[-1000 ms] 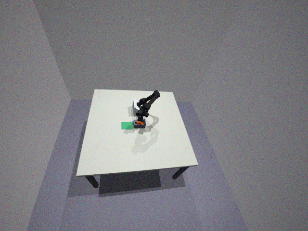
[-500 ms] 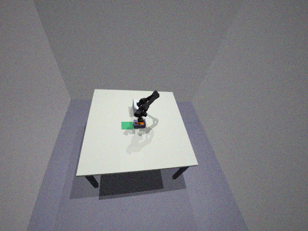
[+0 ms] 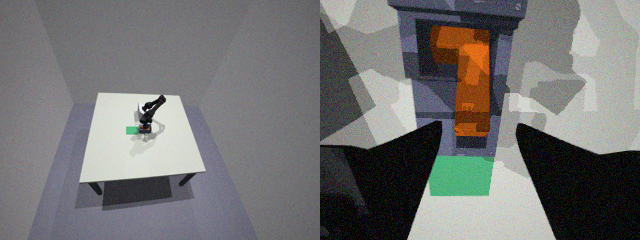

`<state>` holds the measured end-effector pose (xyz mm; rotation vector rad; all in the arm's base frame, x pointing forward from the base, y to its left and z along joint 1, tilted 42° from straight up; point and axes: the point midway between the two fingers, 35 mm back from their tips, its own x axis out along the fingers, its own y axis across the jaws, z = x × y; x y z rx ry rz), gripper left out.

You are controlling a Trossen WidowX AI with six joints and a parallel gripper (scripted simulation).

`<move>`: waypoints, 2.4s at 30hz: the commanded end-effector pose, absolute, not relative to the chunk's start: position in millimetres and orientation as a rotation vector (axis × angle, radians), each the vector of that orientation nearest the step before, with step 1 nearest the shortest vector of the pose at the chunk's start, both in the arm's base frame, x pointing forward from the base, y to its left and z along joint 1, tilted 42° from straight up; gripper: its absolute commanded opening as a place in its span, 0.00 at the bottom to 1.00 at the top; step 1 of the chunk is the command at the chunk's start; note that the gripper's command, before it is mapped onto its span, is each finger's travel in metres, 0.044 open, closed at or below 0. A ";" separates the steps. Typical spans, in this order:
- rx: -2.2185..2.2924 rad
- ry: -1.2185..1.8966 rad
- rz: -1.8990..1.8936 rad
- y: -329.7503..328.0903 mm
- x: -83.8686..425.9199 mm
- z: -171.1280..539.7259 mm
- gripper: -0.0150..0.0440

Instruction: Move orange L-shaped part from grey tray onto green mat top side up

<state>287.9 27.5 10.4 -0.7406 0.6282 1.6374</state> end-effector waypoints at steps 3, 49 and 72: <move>-0.723 0.636 1.643 34.7 284.1 0.9 0.73; -0.737 0.626 1.641 52.4 281.9 -17.1 0.25; -0.724 0.635 1.643 29.3 284.7 7.6 0.25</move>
